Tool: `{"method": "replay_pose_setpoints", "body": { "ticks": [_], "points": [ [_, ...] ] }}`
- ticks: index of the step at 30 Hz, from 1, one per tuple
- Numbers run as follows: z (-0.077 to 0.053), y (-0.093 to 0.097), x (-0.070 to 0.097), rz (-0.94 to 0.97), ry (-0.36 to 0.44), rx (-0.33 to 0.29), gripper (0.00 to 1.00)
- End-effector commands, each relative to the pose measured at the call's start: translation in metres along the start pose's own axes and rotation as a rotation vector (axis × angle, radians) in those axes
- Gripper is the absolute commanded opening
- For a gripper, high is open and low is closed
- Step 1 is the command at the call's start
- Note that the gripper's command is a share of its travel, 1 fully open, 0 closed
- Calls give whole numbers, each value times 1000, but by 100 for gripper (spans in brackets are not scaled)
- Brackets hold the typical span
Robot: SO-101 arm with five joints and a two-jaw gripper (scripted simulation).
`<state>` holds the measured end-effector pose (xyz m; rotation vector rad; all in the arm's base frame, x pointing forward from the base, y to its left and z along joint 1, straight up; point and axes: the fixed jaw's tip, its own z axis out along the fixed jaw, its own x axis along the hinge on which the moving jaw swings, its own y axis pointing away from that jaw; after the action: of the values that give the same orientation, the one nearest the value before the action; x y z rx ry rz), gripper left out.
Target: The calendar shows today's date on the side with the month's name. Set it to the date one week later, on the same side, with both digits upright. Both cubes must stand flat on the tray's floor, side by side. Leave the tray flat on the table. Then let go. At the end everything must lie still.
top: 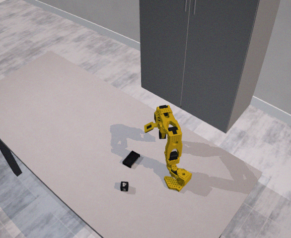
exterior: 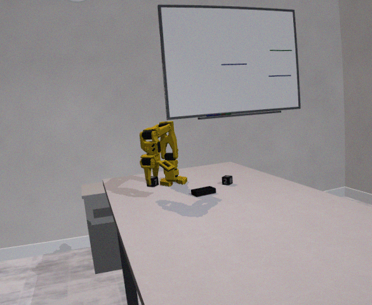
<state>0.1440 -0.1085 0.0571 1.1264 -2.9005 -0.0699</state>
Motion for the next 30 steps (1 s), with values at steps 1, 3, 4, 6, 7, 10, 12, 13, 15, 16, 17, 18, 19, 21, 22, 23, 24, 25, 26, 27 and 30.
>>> {"method": "replay_pose_setpoints", "body": {
  "ticks": [1, 3, 4, 6, 7, 10, 12, 13, 15, 16, 17, 18, 19, 21, 22, 23, 24, 25, 26, 27, 30],
  "points": [
    [-13, -8, -1, -2, -15, 74, 0],
    [-13, -8, -2, -4, -15, 74, 0],
    [-13, -7, -2, -7, -15, 74, 0],
    [-13, -7, -5, -20, -15, 74, 0],
    [-13, -7, -6, -30, -14, 74, 0],
    [-13, -5, -15, -74, -14, 74, 0],
    [-13, -3, -23, -118, -13, 74, 0],
    [-12, -1, -28, -143, -13, 74, 0],
    [-12, 3, -38, -202, -12, 75, 0],
    [-12, 3, -38, -202, -12, 75, 0],
    [-12, 3, -38, -202, -12, 75, 0],
    [-12, 5, -44, -234, -11, 75, 0],
    [-12, 8, -50, -268, -11, 75, 0],
    [-12, 14, -63, -341, -10, 74, 0],
    [-12, 18, -69, -380, -9, 74, 0],
    [-12, 22, -76, -419, -8, 74, 0],
    [-12, 26, -82, -458, -8, 74, 0],
    [-11, 31, -88, -498, -7, 74, 0],
    [-11, 36, -94, -537, -6, 74, 0],
    [-11, 41, -100, -576, -6, 74, 0],
    [-10, 57, -114, -688, -4, 73, 0]
  ]
}}
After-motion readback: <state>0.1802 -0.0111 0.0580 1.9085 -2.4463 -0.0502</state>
